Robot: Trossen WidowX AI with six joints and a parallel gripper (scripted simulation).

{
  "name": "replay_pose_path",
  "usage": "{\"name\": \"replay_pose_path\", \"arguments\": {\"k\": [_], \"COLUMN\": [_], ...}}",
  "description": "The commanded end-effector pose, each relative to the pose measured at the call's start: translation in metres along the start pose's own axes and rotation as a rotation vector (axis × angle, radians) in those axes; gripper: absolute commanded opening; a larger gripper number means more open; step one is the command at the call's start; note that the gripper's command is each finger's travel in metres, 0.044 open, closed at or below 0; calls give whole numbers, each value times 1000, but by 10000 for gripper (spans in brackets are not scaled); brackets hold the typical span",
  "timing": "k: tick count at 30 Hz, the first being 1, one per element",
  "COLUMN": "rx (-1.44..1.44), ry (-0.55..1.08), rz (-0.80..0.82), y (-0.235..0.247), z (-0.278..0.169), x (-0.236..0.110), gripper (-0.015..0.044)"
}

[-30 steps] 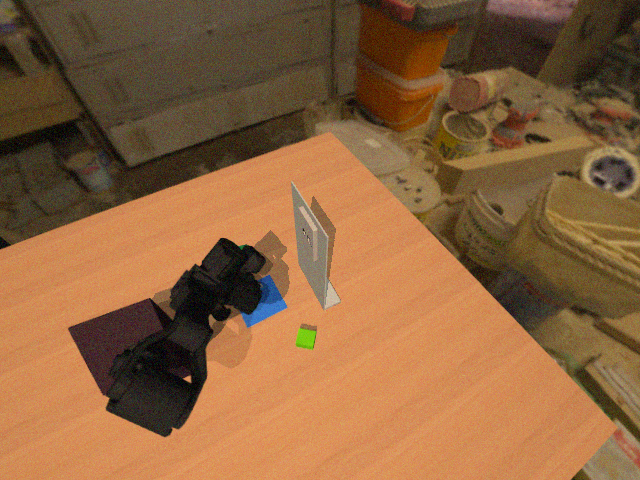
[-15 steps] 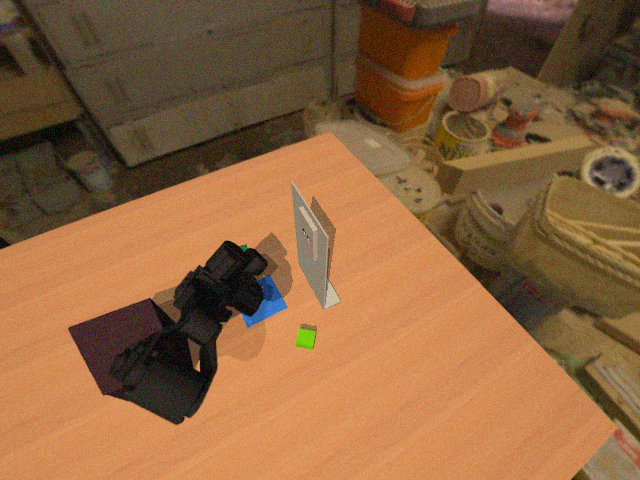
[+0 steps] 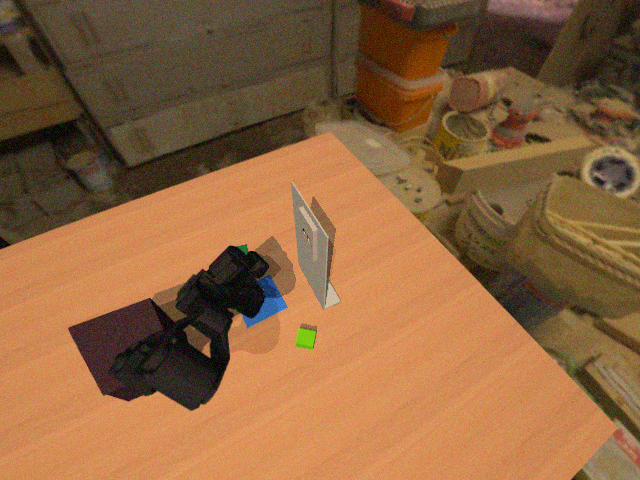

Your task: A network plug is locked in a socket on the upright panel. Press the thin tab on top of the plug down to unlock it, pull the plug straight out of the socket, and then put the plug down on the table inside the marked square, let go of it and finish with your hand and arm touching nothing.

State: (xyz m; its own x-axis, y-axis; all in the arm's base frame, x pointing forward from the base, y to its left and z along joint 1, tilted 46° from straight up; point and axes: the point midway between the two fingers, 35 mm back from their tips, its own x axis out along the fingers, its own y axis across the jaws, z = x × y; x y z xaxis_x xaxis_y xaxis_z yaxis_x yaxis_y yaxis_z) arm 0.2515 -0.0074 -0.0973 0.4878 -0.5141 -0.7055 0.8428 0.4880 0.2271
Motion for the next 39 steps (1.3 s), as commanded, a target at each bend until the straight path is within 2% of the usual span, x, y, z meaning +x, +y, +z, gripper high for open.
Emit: {"name": "replay_pose_path", "arguments": {"k": [1,39], "rx": [-7,-10], "ry": [5,-2], "rz": [-3,-2], "y": [-3,-26], "z": [-1,1], "x": [3,27], "gripper": [0,0]}}
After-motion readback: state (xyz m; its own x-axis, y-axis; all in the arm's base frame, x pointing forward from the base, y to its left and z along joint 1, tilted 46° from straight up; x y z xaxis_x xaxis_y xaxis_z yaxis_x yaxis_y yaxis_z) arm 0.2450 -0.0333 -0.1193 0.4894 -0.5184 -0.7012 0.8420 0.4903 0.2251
